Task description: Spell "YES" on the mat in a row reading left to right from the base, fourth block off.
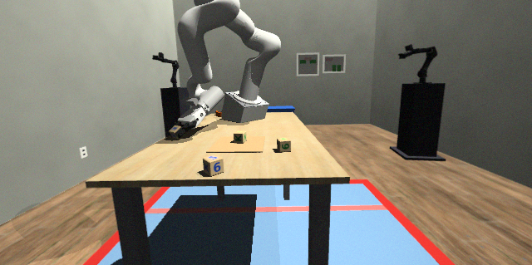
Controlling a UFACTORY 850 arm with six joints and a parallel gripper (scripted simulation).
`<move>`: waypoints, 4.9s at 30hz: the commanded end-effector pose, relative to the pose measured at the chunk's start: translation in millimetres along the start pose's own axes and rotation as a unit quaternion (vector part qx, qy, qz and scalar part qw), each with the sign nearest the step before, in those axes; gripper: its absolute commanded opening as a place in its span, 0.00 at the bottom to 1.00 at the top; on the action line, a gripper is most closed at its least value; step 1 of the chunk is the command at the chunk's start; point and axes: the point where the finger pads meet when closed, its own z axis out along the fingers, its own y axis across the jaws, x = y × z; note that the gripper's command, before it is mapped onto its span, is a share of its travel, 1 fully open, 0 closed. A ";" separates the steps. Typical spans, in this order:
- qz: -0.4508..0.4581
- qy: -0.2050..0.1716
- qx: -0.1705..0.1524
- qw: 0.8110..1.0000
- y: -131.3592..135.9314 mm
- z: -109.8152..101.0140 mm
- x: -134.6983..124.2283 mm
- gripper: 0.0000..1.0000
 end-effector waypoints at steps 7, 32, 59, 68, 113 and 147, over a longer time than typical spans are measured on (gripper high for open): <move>0.000 0.001 0.000 1.000 0.0 0.3 0.3 0.41; 0.000 0.001 0.000 1.000 0.0 0.3 0.3 0.41; 0.000 0.001 0.000 1.000 0.0 0.3 0.3 0.62; 0.000 0.001 0.000 1.000 0.0 0.3 0.3 0.62; 0.000 0.001 0.000 1.000 0.0 -25.3 41.2 0.62; 0.001 -0.273 0.002 0.962 -1.1 -35.5 55.3 0.62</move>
